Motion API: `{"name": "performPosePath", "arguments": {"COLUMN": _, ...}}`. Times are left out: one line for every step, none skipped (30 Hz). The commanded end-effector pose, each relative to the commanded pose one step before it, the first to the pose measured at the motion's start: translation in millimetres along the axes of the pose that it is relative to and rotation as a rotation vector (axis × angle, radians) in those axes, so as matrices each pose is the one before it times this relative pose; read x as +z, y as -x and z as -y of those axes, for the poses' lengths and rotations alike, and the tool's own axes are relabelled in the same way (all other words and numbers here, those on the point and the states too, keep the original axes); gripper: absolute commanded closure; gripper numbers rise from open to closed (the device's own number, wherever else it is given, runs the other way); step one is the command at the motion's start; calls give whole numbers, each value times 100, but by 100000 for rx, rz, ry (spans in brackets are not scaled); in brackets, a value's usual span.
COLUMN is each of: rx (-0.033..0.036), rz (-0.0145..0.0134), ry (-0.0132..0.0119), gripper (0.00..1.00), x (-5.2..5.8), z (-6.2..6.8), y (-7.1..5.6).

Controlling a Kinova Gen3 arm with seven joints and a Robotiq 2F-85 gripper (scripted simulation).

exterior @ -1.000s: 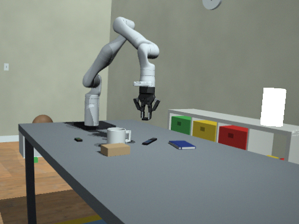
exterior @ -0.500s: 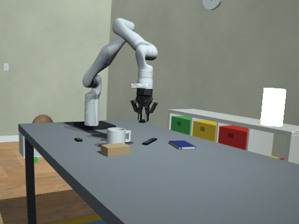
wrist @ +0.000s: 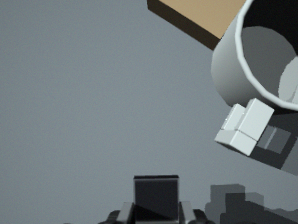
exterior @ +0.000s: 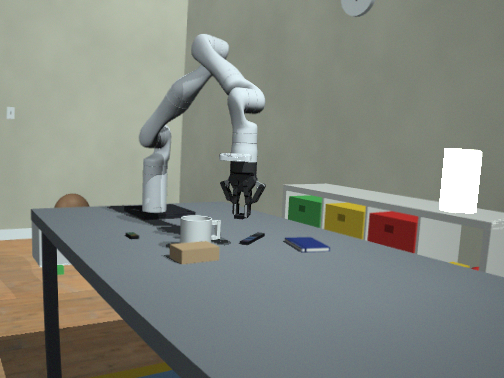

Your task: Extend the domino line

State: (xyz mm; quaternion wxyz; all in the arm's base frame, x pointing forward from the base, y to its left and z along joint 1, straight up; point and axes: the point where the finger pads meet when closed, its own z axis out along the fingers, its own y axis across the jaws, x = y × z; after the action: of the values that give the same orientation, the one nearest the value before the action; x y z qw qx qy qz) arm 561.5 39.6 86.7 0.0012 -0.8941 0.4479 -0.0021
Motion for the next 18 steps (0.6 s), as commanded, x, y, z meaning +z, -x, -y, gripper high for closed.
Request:
{"name": "performPosePath", "arguments": {"rx": 71, "rz": 963, "ry": 597, "gripper": 71, "x": 2417, "z": -200, "y": 87}}
{"name": "performPosePath", "arguments": {"rx": 0, "rz": 0, "ry": 0, "gripper": 71, "x": 0, "z": 0, "y": 0}}
{"name": "performPosePath", "arguments": {"rx": 4, "rz": -7, "ry": 1, "gripper": 71, "x": 754, "z": 1, "y": -8}}
{"name": "performPosePath", "arguments": {"rx": 5, "rz": -7, "ry": 2, "gripper": 71, "x": 749, "z": 0, "y": -8}}
{"name": "performPosePath", "arguments": {"rx": 3, "rz": -6, "ry": 1, "gripper": 71, "x": 732, "z": 1, "y": -8}}
{"name": "performPosePath", "arguments": {"rx": 5, "rz": -7, "ry": 2, "gripper": 71, "x": 701, "z": 0, "y": -7}}
{"name": "performPosePath", "arguments": {"rx": 3, "rz": -6, "ry": 1, "gripper": 71, "x": 657, "z": 1, "y": -7}}
{"name": "performPosePath", "arguments": {"rx": 3, "rz": -5, "ry": 2, "gripper": 71, "x": 601, "z": 1, "y": -6}}
{"name": "performPosePath", "arguments": {"rx": 3, "rz": -5, "ry": 2, "gripper": 71, "x": 535, "z": 0, "y": -5}}
{"name": "performPosePath", "arguments": {"rx": 2, "rz": -4, "ry": 1, "gripper": 71, "x": 460, "z": 0, "y": -5}}
{"name": "performPosePath", "arguments": {"rx": 2, "rz": -3, "ry": 1, "gripper": 71, "x": 380, "z": 0, "y": -4}}
{"name": "performPosePath", "arguments": {"rx": 2, "rz": -3, "ry": 1, "gripper": 71, "x": 297, "z": 0, "y": -3}}
{"name": "performPosePath", "arguments": {"rx": 0, "rz": -2, "ry": 0, "gripper": 71, "x": 218, "z": 1, "y": -2}}
{"name": "performPosePath", "arguments": {"rx": 1, "rz": -1, "ry": 1, "gripper": 71, "x": 142, "z": 0, "y": -1}}
{"name": "performPosePath", "arguments": {"rx": 1, "rz": -1, "ry": 0, "gripper": 71, "x": 79, "z": 0, "y": -1}}
{"name": "performPosePath", "arguments": {"rx": 0, "rz": 0, "ry": 0, "gripper": 71, "x": 31, "z": 0, "y": 0}}
{"name": "performPosePath", "arguments": {"rx": 0, "rz": 0, "ry": 0, "gripper": 71, "x": 5, "z": 0, "y": 0}}
{"name": "performPosePath", "arguments": {"rx": 0, "rz": 0, "ry": 0, "gripper": 71, "x": 0, "z": 0, "y": 0}}
